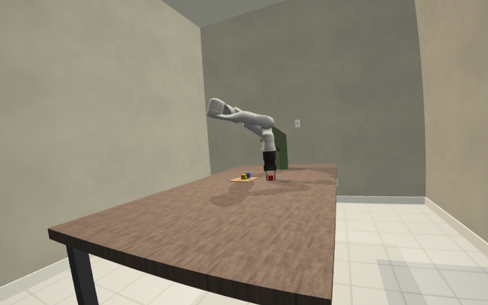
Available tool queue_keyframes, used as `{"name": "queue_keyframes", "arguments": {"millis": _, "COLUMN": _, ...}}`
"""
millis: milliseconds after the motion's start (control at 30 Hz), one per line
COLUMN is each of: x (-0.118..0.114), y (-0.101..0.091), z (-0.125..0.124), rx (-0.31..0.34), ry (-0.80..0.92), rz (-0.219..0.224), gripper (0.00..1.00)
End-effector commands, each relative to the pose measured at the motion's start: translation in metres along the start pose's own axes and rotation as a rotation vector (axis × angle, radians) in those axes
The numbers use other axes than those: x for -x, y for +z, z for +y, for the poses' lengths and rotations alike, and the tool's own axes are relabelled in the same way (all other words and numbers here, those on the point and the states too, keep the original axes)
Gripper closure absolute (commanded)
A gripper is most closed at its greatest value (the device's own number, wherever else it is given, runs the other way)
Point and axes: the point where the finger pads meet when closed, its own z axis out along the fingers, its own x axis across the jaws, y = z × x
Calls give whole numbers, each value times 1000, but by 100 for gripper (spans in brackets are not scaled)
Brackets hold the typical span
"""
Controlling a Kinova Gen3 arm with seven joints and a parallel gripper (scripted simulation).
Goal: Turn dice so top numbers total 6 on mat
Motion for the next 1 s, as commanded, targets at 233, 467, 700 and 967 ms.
{"name": "queue_keyframes", "arguments": {"millis": 233, "x": 0, "y": -1, "z": 1, "rx": 2, "ry": 0, "rz": 1, "gripper": 13}}
{"name": "queue_keyframes", "arguments": {"millis": 467, "x": 0, "y": -1, "z": 1, "rx": 2, "ry": 0, "rz": 1, "gripper": 43}}
{"name": "queue_keyframes", "arguments": {"millis": 700, "x": 0, "y": -1, "z": 1, "rx": 2, "ry": 0, "rz": 1, "gripper": 43}}
{"name": "queue_keyframes", "arguments": {"millis": 967, "x": 0, "y": -1, "z": 1, "rx": 2, "ry": 0, "rz": 1, "gripper": 43}}
